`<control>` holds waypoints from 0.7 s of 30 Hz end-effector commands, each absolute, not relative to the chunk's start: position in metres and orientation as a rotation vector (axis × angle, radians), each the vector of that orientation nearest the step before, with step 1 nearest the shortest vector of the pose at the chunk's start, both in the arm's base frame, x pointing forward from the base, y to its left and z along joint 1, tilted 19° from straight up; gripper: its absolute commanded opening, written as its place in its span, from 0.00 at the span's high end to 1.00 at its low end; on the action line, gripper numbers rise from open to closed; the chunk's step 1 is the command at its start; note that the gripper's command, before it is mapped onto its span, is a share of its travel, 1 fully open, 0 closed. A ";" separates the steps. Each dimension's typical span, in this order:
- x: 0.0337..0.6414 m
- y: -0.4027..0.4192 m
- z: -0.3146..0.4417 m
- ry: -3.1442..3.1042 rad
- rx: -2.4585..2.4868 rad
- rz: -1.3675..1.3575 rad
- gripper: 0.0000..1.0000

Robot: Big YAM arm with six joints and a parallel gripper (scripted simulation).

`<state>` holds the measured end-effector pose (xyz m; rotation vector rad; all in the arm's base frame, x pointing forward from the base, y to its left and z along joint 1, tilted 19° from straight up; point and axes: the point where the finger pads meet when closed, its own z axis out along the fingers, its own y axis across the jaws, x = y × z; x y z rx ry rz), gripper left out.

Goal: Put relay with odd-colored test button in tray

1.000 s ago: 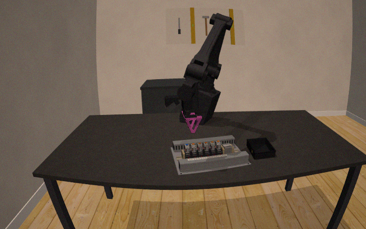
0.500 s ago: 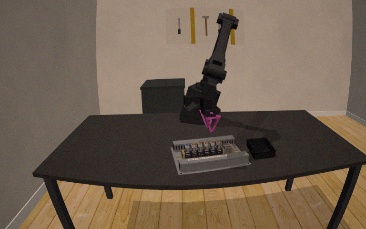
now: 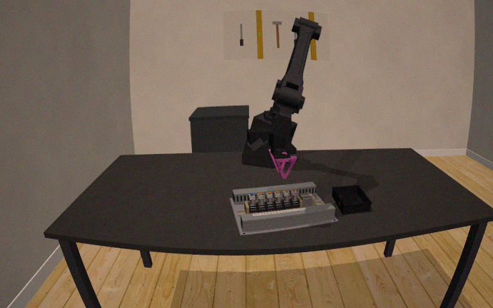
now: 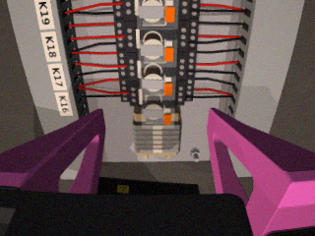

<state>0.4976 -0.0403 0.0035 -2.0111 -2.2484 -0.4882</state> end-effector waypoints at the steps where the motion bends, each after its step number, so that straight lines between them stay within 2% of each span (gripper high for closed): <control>1: 0.508 -0.049 0.013 -2.254 -2.041 -0.516 0.41; 21: 0.511 -0.050 0.022 -2.270 -2.046 -0.535 0.41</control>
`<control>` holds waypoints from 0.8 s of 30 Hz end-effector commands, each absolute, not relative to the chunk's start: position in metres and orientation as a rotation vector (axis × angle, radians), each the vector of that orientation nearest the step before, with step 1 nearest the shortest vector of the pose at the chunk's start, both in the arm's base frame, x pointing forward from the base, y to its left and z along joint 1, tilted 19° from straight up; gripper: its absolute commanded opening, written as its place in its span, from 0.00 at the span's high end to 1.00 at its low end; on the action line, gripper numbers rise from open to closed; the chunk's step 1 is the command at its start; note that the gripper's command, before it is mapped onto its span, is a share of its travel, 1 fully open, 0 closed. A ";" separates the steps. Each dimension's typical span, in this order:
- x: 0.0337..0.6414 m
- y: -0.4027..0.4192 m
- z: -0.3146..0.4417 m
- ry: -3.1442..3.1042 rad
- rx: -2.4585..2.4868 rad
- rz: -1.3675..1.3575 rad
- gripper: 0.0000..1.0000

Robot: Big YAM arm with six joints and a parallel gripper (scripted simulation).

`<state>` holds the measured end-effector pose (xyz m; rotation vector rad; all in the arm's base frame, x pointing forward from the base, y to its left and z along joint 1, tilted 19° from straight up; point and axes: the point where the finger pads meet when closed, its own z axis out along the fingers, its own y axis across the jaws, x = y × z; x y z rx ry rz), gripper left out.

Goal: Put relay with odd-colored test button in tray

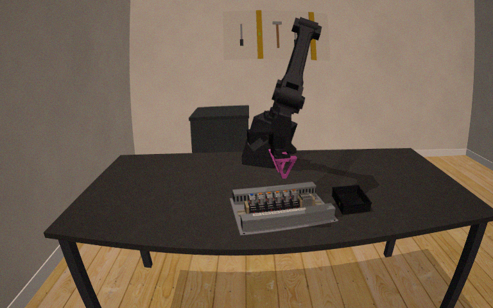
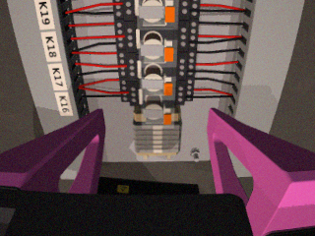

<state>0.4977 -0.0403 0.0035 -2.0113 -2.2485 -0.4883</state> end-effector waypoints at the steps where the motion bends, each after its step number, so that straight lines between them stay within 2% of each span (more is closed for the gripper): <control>1: 0.512 -0.050 0.023 -2.270 -2.046 -0.536 0.41; 24: 0.513 -0.054 0.020 -2.271 -2.045 -0.534 0.41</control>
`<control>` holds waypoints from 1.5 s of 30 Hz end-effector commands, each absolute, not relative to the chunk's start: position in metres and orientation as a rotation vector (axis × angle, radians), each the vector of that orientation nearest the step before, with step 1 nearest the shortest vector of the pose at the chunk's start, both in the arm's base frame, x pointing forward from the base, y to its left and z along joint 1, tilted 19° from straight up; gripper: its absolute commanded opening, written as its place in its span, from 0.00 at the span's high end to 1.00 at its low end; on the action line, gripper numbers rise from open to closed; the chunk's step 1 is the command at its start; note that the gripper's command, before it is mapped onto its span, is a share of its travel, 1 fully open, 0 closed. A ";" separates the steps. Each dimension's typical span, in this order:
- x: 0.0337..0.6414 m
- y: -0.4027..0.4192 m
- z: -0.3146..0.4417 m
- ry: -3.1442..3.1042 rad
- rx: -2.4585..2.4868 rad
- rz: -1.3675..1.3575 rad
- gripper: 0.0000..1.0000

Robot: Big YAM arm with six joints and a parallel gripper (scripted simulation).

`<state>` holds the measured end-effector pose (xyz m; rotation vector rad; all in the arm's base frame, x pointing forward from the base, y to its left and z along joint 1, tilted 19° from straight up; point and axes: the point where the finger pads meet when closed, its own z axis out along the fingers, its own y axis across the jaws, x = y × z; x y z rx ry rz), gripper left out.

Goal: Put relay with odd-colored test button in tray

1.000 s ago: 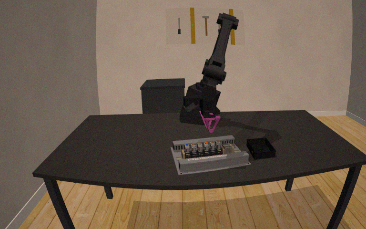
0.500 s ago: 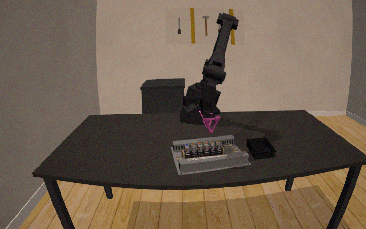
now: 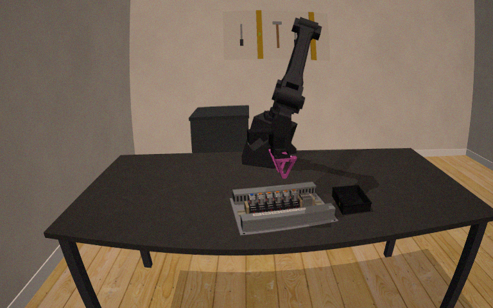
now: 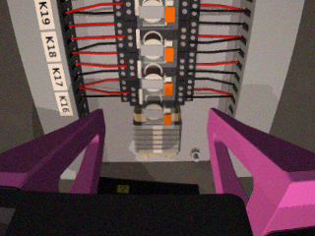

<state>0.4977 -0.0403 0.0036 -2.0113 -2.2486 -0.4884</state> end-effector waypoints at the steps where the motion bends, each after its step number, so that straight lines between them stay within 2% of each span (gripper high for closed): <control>1: 0.514 -0.057 0.018 -2.272 -2.044 -0.534 0.41; 19: 0.525 -0.142 -0.026 -2.273 -2.041 -0.526 0.41; 45: 0.529 -0.130 -0.021 -2.295 -2.013 -0.521 0.41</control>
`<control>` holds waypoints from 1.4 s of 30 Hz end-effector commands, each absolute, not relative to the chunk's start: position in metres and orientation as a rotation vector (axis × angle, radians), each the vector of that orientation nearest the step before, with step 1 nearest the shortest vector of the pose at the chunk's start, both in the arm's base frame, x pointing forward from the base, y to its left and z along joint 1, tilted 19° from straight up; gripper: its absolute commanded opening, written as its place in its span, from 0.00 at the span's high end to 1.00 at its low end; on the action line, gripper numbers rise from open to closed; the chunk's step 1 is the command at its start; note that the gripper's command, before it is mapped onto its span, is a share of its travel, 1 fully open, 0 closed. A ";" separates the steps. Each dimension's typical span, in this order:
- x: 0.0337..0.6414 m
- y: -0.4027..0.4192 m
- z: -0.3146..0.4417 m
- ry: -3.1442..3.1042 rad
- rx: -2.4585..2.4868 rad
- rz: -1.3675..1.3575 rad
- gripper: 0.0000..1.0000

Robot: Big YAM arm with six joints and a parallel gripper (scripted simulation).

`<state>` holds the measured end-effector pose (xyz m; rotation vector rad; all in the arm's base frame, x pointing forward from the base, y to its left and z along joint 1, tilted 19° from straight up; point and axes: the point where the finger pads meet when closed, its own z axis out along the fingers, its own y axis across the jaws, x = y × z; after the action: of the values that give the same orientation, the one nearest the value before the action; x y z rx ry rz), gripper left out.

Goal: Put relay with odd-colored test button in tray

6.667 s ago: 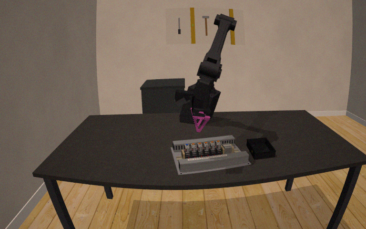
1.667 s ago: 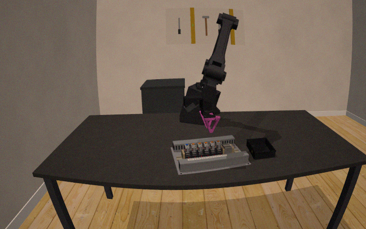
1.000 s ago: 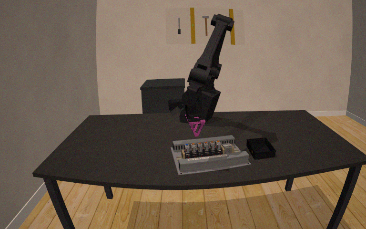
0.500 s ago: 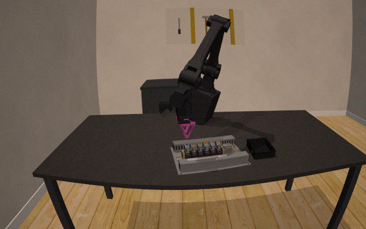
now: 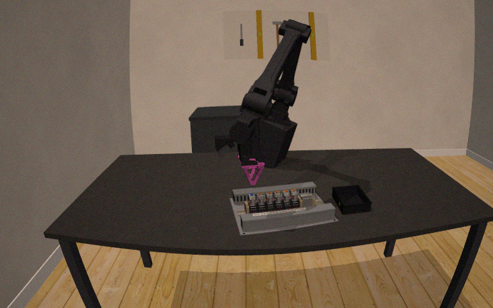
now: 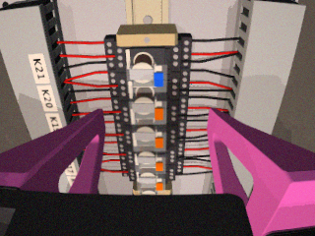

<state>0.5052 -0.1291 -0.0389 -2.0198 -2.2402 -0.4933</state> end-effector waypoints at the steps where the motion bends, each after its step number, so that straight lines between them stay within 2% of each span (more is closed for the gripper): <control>1: 0.529 -0.130 -0.022 -2.294 -2.013 -0.520 0.41; 42: 0.534 -0.130 -0.016 -2.286 -2.022 -0.520 0.41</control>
<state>0.5111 -0.1293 -0.0341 -2.0158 -2.2442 -0.4936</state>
